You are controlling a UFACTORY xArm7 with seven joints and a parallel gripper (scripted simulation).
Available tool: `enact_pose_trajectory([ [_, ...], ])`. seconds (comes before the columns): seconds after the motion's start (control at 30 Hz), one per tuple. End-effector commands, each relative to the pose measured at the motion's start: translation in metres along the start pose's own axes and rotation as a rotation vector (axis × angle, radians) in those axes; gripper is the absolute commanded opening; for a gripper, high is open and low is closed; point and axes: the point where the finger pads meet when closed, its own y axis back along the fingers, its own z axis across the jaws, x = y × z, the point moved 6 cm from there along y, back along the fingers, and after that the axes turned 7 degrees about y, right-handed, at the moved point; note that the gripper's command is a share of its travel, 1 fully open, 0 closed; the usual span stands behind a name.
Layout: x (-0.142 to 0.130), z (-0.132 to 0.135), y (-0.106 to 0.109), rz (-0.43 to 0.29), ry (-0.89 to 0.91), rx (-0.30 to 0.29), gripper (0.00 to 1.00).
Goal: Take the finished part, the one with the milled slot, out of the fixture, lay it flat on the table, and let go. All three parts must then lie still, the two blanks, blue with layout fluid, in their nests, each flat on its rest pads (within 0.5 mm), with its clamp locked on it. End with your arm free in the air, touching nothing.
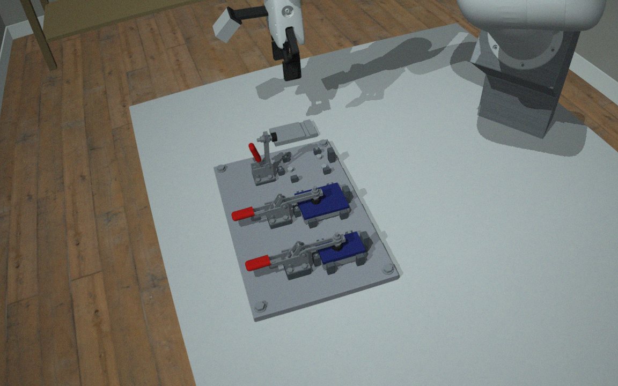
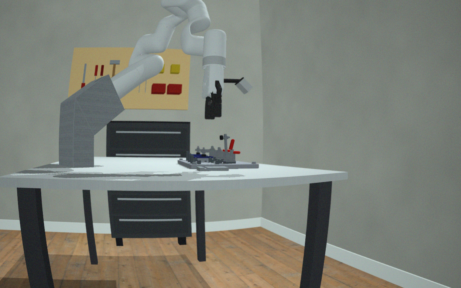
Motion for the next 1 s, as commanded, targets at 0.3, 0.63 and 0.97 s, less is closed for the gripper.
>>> enact_pose_trajectory([
  [0.3, 0.001, 0.000, 0.039, 0.002, 0.000, -0.003, 0.81],
  [0.63, 0.001, 0.000, 0.040, 0.002, 0.000, -0.003, 0.81],
  [0.97, 0.001, 0.000, 0.040, 0.002, 0.000, -0.003, 0.81],
])
